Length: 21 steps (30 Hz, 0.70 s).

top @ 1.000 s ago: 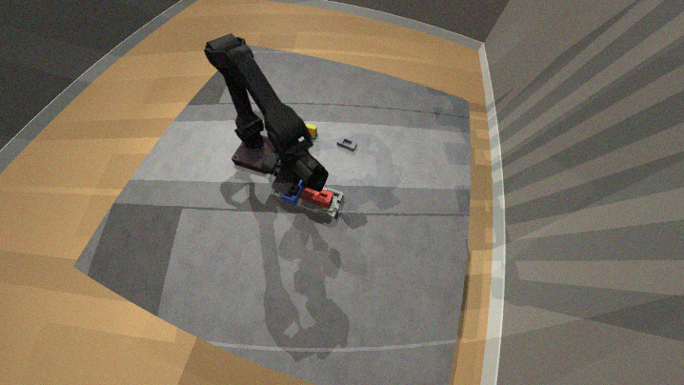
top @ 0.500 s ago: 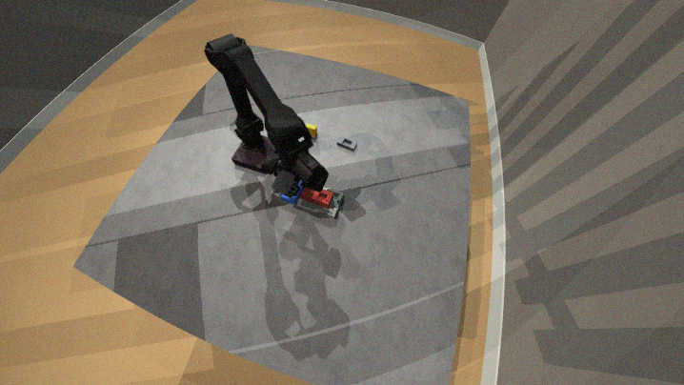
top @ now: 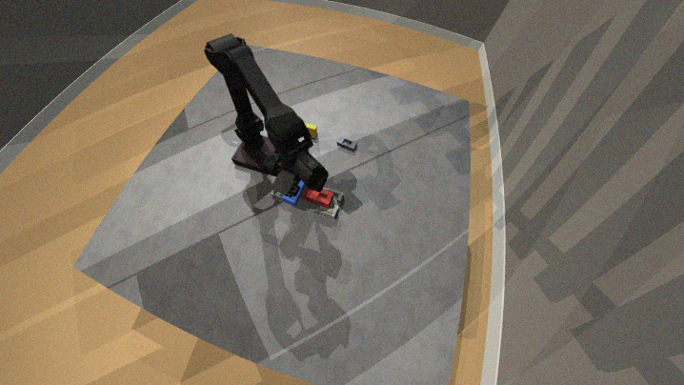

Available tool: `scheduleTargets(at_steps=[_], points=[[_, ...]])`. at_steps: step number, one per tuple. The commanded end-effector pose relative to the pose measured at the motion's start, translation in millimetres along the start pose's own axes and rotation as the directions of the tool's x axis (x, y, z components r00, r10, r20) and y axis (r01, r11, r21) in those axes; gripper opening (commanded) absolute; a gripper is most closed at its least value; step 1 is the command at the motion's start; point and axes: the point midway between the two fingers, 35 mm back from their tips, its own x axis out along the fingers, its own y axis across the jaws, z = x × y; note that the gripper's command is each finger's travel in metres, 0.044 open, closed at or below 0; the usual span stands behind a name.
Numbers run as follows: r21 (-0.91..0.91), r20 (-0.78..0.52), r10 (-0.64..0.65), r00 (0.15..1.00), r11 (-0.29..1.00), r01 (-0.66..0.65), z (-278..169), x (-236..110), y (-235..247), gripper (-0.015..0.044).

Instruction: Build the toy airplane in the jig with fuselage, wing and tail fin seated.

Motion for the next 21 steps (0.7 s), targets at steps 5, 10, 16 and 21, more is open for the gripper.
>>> scheduleTargets(at_steps=[5,10,16,21], points=[[0.0,-0.001,-0.001,1.0,1.0,0.001,1,-9,1,0.044],[0.002,-0.005,-0.001,1.0,1.0,0.001,1,-76,1,0.044],[0.003,-0.005,-0.001,1.0,1.0,0.001,3,-86,3,0.044],[-0.336,-0.005,-0.001,1.0,0.942,-0.001,3,-86,3,0.044]])
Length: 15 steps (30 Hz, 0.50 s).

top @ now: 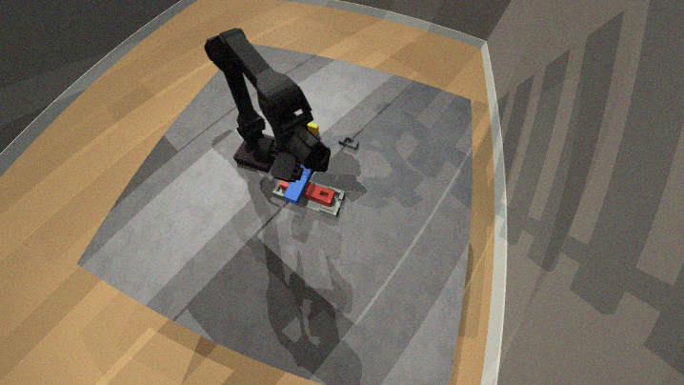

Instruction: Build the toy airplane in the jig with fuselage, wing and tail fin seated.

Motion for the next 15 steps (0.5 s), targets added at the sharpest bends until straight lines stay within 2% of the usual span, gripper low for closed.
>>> scheduleTargets(at_steps=[1,5,9,12,13,15], points=[[-0.242,-0.005,0.003,1.0,0.97,-0.004,0.1,-0.8,1.1,0.044],[-0.597,-0.005,0.003,1.0,0.802,-0.005,0.3,-1.0,1.3,0.044],[-0.86,-0.005,0.003,1.0,0.51,-0.006,0.5,-1.2,1.4,0.044],[-0.968,-0.005,0.003,1.0,0.252,-0.005,0.6,-1.3,1.4,0.044],[-0.979,-0.005,0.003,1.0,0.205,-0.005,0.6,-1.3,1.5,0.044],[-0.982,-0.005,0.003,1.0,0.189,-0.005,0.6,-1.4,1.5,0.044]])
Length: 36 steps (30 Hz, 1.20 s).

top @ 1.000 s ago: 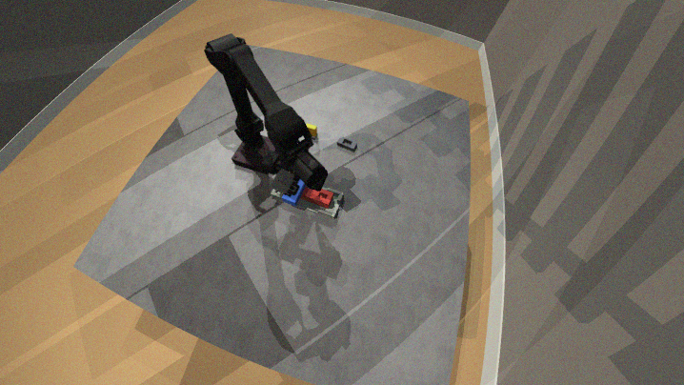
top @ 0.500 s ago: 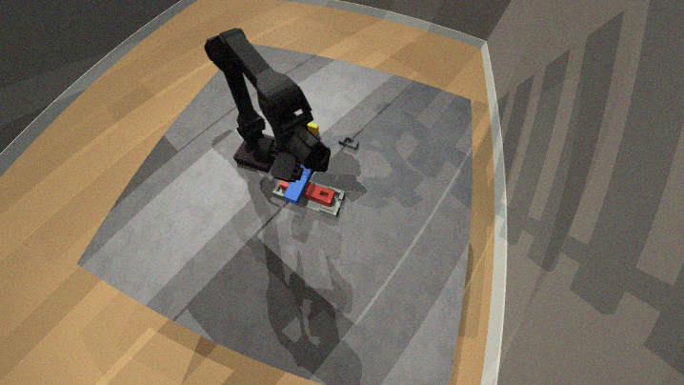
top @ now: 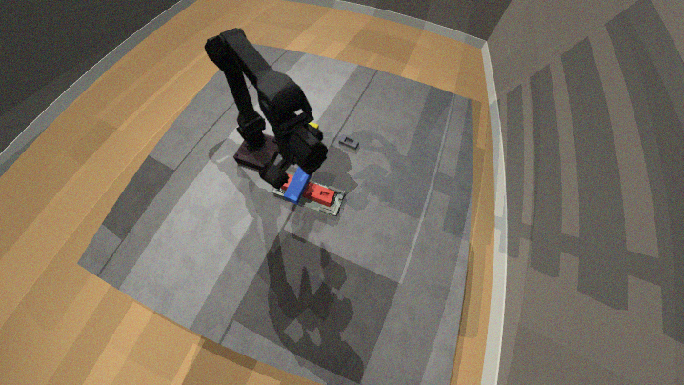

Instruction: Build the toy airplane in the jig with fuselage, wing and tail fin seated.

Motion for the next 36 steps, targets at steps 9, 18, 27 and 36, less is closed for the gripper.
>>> scheduleTargets(at_steps=[9,18,27,36], points=[[-0.23,-0.002,0.006,1.0,0.973,-0.006,1,0,19,0.044],[-0.229,-0.006,0.01,1.0,0.973,-0.011,-22,1,125,0.044],[-0.229,-0.008,0.022,1.0,0.973,-0.023,-85,1,205,0.044],[-0.229,-0.01,0.028,1.0,0.973,-0.03,-115,17,227,0.044]])
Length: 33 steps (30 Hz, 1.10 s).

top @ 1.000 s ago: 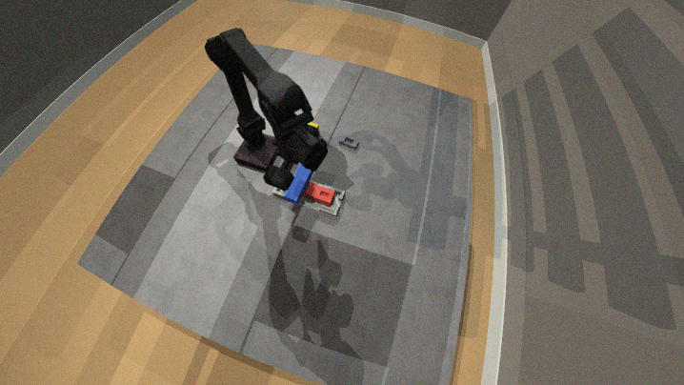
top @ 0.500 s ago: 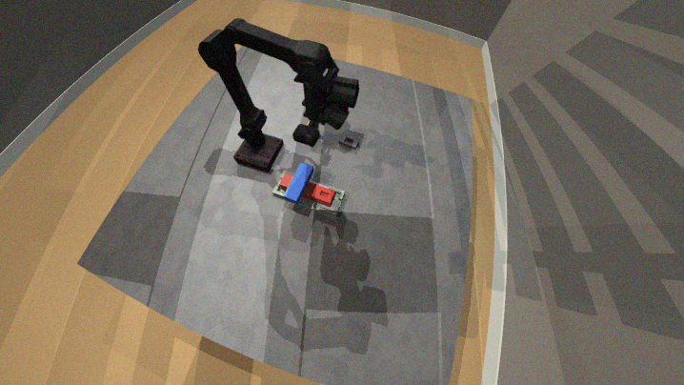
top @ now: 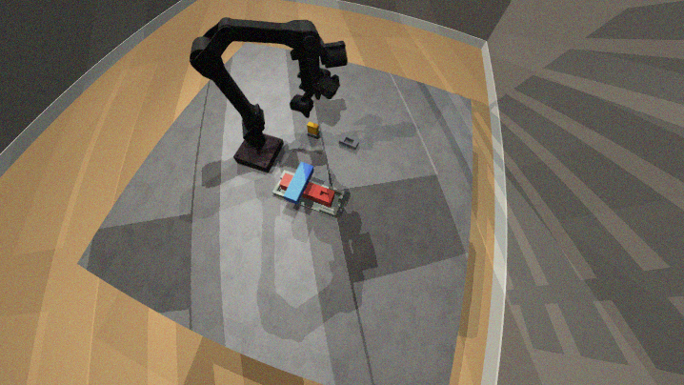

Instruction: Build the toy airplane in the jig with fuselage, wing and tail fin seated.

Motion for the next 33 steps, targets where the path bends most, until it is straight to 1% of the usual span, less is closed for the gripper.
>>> scheduleTargets(at_steps=[1,4,7,10,15,33], points=[[0.007,-0.01,-0.011,1.0,1.0,0.011,-3,25,-1,0.044],[0.007,-0.01,-0.011,1.0,1.0,0.011,-4,51,-2,0.044],[0.007,-0.01,-0.011,1.0,1.0,0.011,-5,54,-2,0.044],[0.007,-0.01,-0.011,1.0,1.0,0.011,-5,67,-2,0.044],[0.007,-0.01,-0.011,1.0,1.0,0.011,-5,71,-2,0.044],[0.007,-0.01,-0.011,1.0,1.0,0.011,-4,100,-2,0.044]])
